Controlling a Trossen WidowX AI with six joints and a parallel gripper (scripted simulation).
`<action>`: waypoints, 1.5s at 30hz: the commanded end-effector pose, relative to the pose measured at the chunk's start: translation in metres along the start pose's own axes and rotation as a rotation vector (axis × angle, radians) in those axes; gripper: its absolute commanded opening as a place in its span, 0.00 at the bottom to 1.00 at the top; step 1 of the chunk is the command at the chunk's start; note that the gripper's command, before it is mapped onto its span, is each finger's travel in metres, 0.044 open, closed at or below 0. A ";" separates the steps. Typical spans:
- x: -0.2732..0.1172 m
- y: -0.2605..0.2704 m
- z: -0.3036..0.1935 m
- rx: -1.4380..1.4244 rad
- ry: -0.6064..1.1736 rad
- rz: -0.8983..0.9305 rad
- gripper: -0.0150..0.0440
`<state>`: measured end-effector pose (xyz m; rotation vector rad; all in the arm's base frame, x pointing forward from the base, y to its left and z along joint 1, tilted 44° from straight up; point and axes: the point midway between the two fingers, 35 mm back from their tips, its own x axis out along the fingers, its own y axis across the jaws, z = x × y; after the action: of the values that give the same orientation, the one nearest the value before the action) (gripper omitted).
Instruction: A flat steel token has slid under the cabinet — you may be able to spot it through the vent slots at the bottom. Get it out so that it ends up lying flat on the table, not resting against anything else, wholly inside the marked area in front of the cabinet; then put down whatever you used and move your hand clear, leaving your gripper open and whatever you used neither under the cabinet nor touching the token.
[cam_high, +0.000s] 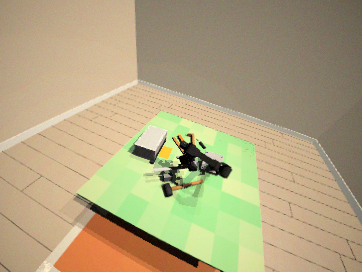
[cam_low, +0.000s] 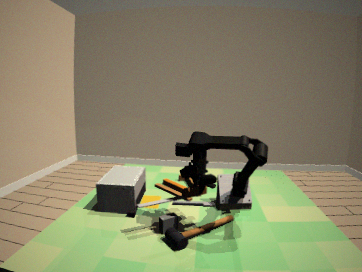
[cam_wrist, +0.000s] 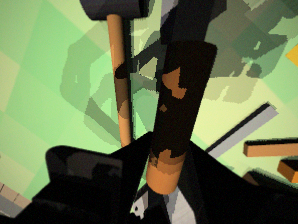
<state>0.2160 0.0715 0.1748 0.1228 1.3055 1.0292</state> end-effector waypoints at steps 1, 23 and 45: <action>-0.001 0.000 0.001 0.037 -0.011 0.003 0.25; -0.001 0.000 0.000 0.211 -0.011 0.004 0.25; -0.001 0.000 0.000 0.385 -0.011 0.005 0.25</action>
<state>0.2150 0.0712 0.1746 0.3928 1.4797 0.7887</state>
